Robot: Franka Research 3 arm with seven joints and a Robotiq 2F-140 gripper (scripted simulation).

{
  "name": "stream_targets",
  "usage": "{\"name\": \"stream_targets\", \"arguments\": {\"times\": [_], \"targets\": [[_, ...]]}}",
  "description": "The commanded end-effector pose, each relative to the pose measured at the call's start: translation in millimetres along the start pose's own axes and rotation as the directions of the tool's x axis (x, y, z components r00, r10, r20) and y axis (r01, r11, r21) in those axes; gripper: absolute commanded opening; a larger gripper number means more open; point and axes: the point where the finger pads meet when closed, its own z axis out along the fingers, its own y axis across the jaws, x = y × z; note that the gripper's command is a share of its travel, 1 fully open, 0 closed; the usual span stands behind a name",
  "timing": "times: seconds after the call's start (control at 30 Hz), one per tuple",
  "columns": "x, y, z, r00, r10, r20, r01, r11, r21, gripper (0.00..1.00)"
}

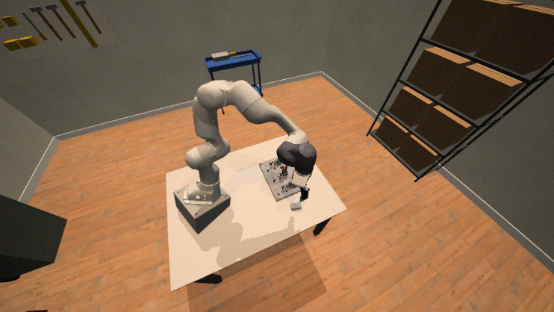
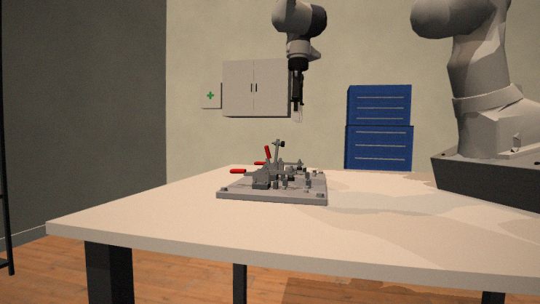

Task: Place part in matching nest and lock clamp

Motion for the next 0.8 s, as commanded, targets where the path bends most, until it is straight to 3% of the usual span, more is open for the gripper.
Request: {"name": "stream_targets", "arguments": {"times": [0.0,0.43,0.77], "targets": [[-0.5,-2.4,-1.1,1.0,-0.009,0.002,0.009,1.0,0.004,0.58],[-0.5,-2.4,-1.1,0.972,0.237,0.003,-0.237,0.972,0.003,0.58],[-0.5,-2.4,-1.1,0.964,0.265,0.003,-0.265,0.964,0.003,0.58]]}}
